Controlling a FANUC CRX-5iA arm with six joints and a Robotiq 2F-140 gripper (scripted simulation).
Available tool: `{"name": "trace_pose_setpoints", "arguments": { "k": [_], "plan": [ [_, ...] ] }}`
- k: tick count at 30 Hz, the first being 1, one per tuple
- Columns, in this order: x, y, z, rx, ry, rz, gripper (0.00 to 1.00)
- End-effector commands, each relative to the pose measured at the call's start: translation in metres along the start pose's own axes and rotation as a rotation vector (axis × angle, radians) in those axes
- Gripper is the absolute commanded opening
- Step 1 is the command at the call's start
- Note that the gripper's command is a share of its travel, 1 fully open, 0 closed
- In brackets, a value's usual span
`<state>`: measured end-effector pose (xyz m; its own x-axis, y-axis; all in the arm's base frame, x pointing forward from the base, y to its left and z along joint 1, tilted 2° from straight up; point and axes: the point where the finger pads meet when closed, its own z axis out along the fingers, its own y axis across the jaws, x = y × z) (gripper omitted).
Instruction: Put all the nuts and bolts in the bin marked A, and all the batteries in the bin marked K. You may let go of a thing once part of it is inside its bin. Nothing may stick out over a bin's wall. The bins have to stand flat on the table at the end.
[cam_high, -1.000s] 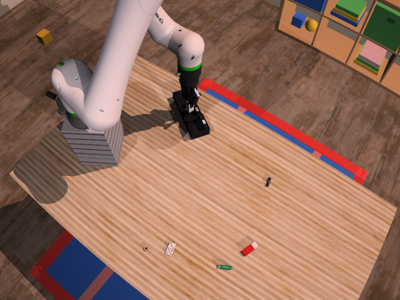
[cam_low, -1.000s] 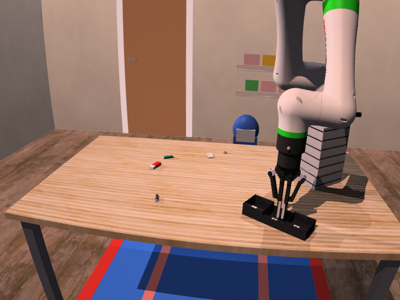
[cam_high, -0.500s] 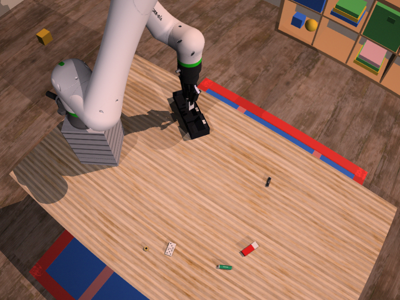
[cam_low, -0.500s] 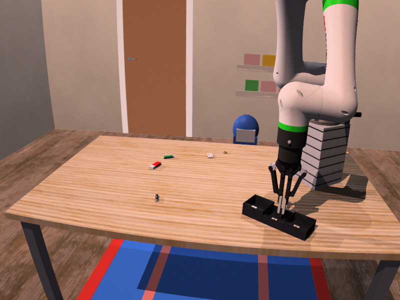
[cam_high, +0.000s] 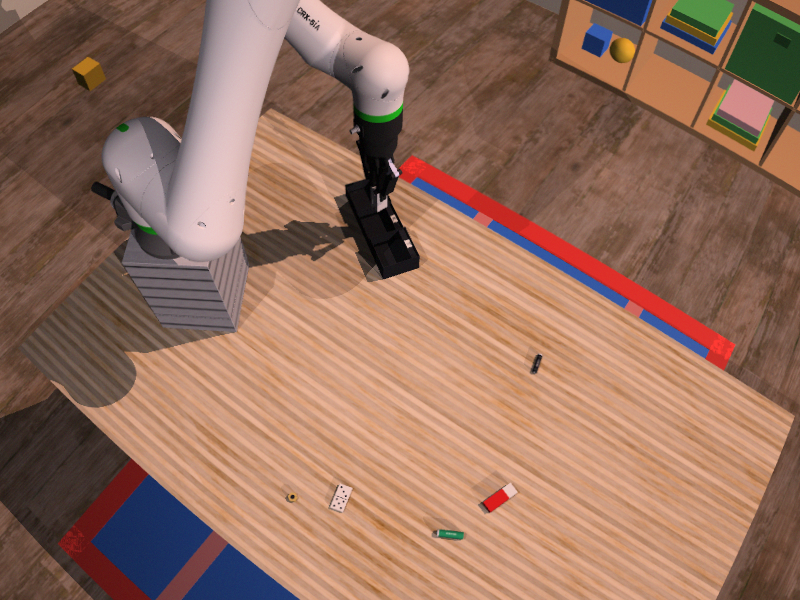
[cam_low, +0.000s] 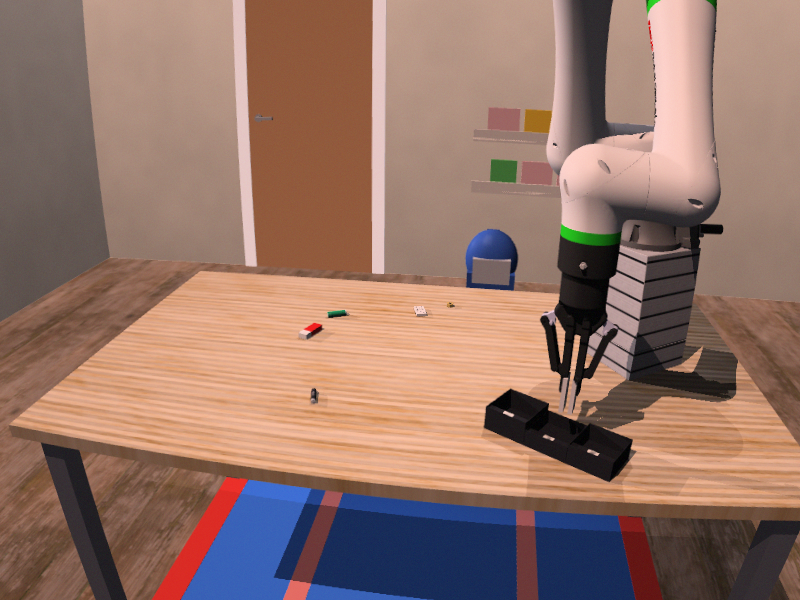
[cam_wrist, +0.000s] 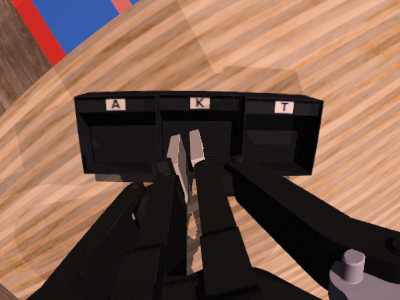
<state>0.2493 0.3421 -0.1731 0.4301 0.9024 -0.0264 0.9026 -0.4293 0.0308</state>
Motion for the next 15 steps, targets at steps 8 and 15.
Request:
{"name": "trace_pose_setpoints", "arguments": {
  "k": [8, 15],
  "plan": [
    [0.011, -0.040, 0.000, 0.000, 0.000, 0.001, 0.15],
    [0.020, -0.074, 0.000, 0.000, 0.000, 0.001, 0.15]
  ]
}}
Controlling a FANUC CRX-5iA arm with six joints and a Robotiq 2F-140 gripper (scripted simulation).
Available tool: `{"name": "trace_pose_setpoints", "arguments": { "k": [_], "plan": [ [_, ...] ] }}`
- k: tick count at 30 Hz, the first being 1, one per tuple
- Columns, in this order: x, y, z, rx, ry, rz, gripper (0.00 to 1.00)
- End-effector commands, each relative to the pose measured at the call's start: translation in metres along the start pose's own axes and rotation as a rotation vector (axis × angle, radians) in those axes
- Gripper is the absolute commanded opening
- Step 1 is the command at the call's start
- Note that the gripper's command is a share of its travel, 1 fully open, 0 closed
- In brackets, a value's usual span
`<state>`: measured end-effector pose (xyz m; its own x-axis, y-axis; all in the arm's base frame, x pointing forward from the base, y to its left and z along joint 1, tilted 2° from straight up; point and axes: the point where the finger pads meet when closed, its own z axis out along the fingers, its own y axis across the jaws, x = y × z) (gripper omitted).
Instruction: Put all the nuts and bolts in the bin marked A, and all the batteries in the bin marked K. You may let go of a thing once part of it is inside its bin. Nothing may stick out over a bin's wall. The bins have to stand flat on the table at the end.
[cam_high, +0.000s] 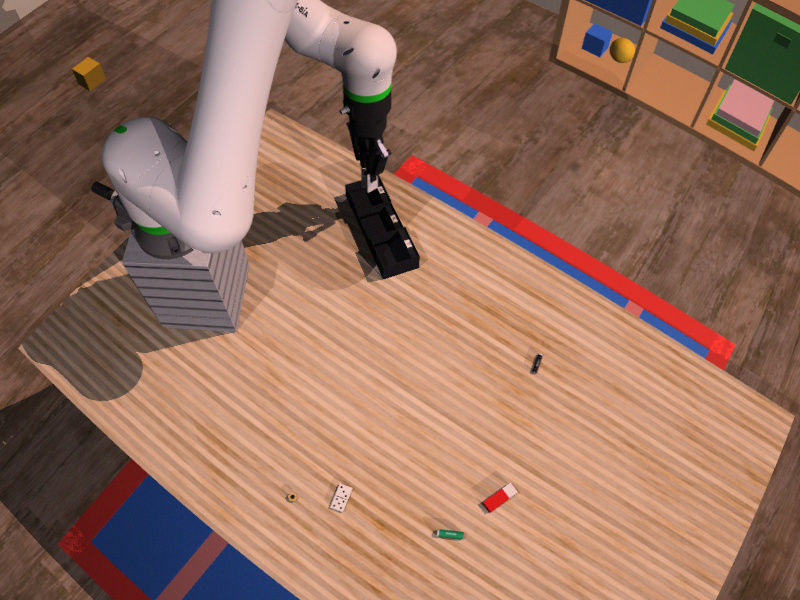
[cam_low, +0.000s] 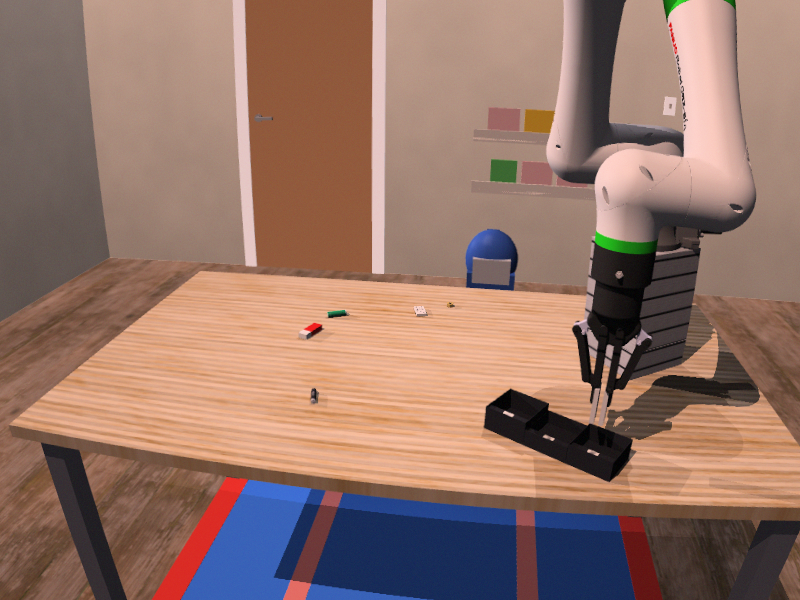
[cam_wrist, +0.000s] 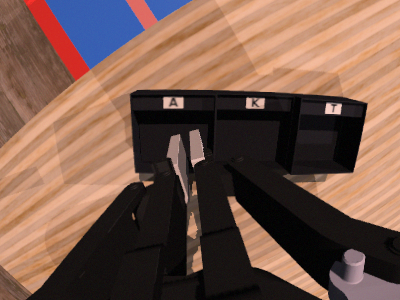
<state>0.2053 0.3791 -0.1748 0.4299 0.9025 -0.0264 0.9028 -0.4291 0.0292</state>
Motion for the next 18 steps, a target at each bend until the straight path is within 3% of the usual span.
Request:
{"name": "trace_pose_setpoints", "arguments": {
  "k": [1, 6, 18],
  "plan": [
    [0.006, -0.022, 0.000, -0.002, 0.000, 0.001, 0.15],
    [0.006, -0.022, 0.000, -0.002, 0.000, 0.001, 0.15],
    [0.006, -0.022, 0.032, -0.002, 0.000, 0.001, 0.15]
  ]
}}
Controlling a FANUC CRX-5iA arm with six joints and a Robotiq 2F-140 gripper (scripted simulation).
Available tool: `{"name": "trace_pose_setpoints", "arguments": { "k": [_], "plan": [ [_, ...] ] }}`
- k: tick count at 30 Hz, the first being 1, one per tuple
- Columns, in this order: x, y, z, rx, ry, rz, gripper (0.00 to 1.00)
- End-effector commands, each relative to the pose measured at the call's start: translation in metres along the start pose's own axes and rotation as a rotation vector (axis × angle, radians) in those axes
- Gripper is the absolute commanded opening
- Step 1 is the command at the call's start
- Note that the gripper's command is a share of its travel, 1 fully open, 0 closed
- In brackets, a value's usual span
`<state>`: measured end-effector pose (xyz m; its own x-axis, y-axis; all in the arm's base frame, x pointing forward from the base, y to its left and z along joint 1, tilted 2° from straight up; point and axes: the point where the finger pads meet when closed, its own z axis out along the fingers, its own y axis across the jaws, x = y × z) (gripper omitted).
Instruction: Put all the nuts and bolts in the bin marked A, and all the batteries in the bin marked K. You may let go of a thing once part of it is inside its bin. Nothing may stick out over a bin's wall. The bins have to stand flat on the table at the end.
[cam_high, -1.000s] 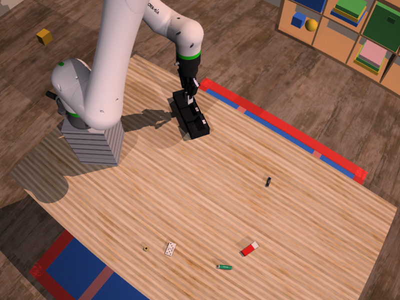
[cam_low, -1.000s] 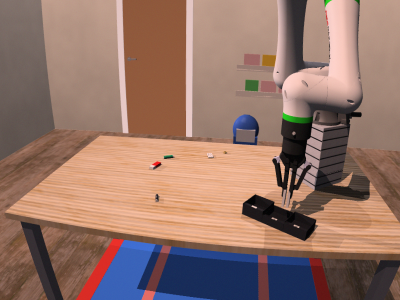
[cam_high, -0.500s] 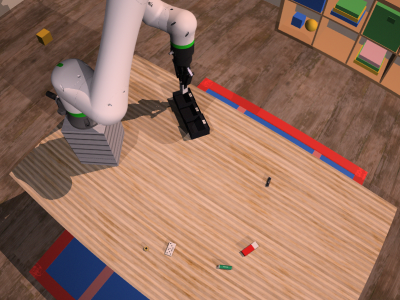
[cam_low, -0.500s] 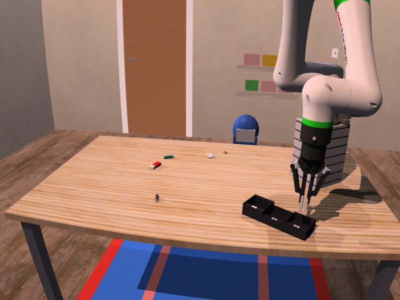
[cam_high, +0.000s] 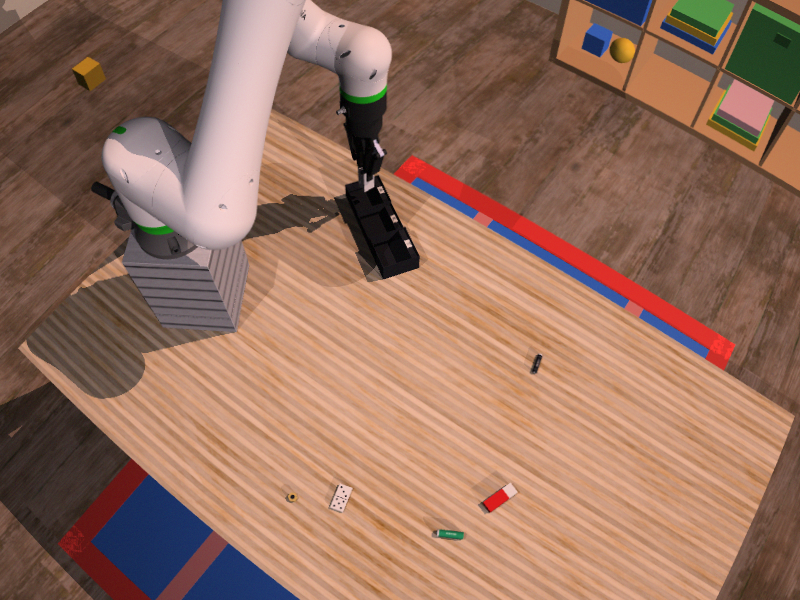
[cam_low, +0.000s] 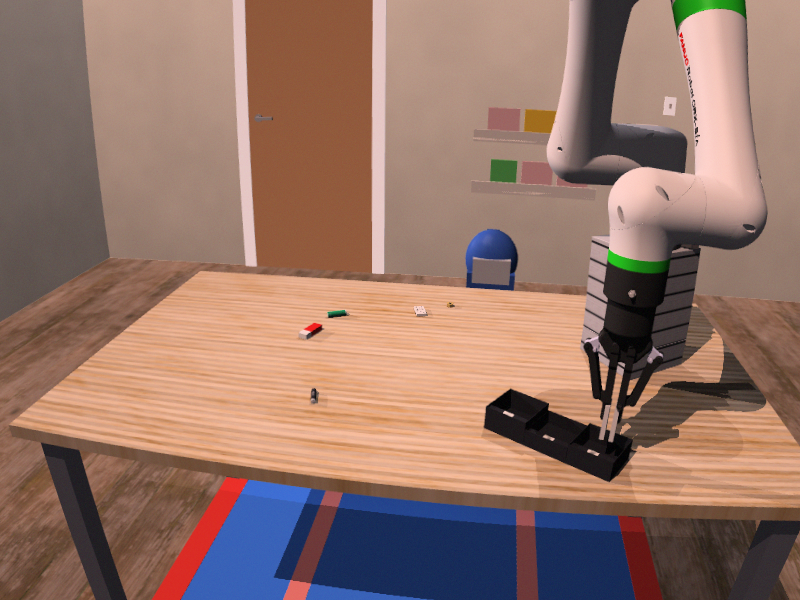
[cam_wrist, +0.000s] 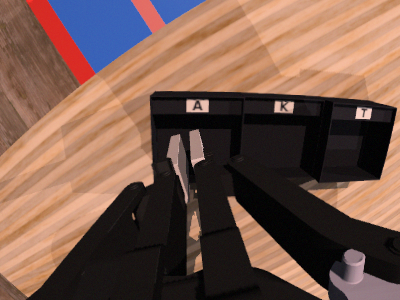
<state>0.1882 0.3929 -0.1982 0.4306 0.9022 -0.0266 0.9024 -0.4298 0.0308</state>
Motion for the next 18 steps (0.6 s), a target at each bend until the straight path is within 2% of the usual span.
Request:
{"name": "trace_pose_setpoints", "arguments": {
  "k": [1, 12, 18],
  "plan": [
    [0.000, 0.000, 0.012, 0.000, 0.001, 0.000, 0.15],
    [0.000, 0.000, 0.036, 0.000, 0.001, 0.000, 0.15],
    [0.000, 0.000, 0.037, 0.000, 0.001, 0.000, 0.15]
  ]
}}
